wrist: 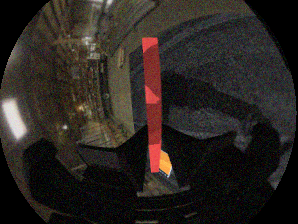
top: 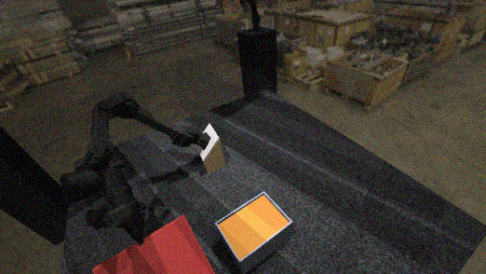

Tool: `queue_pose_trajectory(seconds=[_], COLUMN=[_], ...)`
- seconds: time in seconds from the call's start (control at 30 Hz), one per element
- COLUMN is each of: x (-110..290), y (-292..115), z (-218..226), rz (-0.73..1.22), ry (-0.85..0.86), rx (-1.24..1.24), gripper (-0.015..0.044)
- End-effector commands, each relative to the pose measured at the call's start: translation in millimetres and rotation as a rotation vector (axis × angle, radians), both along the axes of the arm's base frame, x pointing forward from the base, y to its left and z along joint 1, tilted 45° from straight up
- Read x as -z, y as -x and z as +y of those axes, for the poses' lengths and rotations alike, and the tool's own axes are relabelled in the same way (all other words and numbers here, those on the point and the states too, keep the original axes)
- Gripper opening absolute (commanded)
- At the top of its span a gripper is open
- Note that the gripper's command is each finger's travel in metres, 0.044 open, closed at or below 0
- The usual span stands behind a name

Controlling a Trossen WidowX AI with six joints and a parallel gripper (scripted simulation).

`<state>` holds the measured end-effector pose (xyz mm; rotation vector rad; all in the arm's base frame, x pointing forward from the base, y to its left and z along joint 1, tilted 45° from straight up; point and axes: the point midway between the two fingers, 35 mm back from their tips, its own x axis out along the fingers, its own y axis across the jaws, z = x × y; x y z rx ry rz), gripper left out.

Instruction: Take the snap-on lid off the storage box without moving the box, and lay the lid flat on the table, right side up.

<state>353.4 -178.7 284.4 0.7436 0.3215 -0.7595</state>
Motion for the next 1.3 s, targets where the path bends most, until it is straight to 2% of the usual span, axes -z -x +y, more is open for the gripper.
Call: queue_pose_trajectory(seconds=[0.0,1.27], x=[1,22], y=[-1,2], z=[0,-21], rz=[-0.004,-0.005], ry=[0.002,0.004], rx=[-0.014,-0.014], gripper=[0.0000,0.0000])
